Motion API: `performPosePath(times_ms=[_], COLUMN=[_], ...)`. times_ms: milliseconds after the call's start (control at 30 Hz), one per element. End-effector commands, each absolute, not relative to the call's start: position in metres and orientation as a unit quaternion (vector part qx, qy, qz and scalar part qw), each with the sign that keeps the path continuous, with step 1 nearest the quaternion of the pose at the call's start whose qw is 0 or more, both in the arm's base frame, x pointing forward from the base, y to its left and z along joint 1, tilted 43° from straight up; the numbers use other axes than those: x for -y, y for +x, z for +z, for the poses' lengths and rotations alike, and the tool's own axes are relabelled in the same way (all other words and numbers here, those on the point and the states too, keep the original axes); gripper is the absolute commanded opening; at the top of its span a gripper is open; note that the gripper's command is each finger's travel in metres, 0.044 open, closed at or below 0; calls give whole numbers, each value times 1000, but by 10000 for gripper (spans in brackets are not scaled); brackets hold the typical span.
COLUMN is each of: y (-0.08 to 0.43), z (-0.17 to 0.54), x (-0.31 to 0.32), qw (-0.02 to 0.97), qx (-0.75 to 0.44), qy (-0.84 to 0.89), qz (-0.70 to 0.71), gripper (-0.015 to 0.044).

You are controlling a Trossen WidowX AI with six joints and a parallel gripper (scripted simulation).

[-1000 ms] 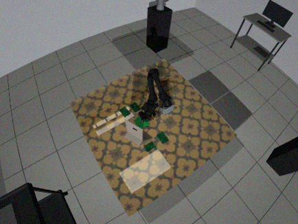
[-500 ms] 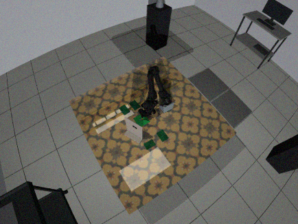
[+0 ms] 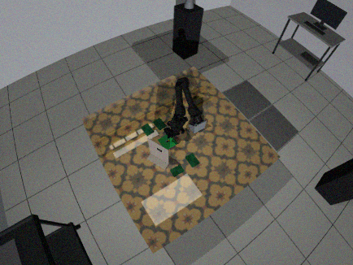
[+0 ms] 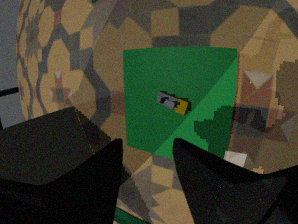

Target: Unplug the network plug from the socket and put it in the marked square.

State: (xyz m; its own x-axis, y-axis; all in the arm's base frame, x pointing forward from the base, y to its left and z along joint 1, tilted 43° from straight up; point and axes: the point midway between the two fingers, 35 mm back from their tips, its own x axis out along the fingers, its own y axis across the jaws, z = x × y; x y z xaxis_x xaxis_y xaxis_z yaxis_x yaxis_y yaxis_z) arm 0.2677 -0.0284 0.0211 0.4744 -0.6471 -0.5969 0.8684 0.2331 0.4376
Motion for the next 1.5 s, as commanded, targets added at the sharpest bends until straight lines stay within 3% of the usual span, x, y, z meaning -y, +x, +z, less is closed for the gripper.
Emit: performPosePath(times_ms=[0, 1467], y=[272, 271], z=[28, 69], x=[23, -13], qw=[772, 773], qx=[-141, -145], qy=[382, 377], qz=[-488, -490], gripper=[156, 156])
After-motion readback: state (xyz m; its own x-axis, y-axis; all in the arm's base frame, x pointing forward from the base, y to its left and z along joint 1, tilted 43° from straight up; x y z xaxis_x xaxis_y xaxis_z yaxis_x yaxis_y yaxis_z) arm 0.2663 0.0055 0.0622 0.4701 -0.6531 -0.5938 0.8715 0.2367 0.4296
